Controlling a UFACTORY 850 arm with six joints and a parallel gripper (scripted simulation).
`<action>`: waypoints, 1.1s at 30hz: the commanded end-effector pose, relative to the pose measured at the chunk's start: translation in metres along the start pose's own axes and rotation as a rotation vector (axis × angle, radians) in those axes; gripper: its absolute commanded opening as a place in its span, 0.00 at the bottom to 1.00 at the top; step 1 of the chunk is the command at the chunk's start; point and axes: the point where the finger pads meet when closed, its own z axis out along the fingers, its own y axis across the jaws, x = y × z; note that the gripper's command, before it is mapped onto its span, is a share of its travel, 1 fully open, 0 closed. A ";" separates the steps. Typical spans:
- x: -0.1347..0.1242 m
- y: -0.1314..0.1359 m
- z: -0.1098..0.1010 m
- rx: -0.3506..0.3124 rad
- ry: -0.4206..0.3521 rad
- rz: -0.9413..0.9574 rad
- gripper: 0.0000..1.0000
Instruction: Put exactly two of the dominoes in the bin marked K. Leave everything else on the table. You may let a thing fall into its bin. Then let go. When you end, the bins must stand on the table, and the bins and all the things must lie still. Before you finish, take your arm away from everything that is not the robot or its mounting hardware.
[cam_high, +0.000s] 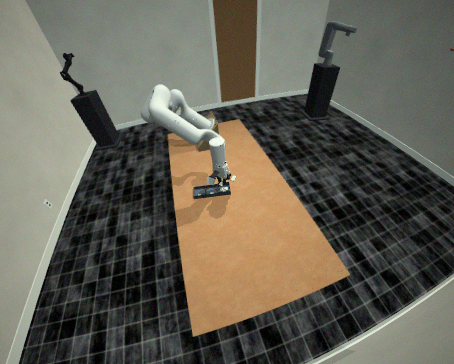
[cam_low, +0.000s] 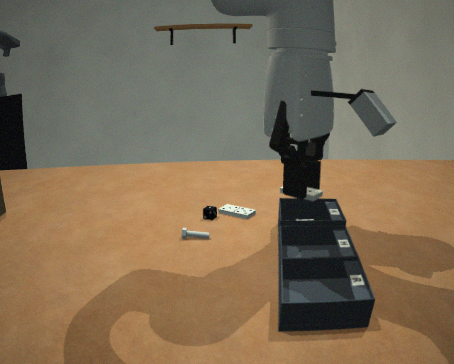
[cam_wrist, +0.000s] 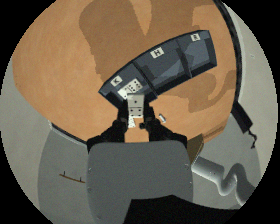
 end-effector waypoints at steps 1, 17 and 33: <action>0.002 -0.010 0.000 -0.002 0.004 0.129 0.00; 0.003 -0.010 0.000 -0.011 -0.004 0.586 0.00; 0.003 -0.010 0.000 -0.005 0.012 0.946 0.00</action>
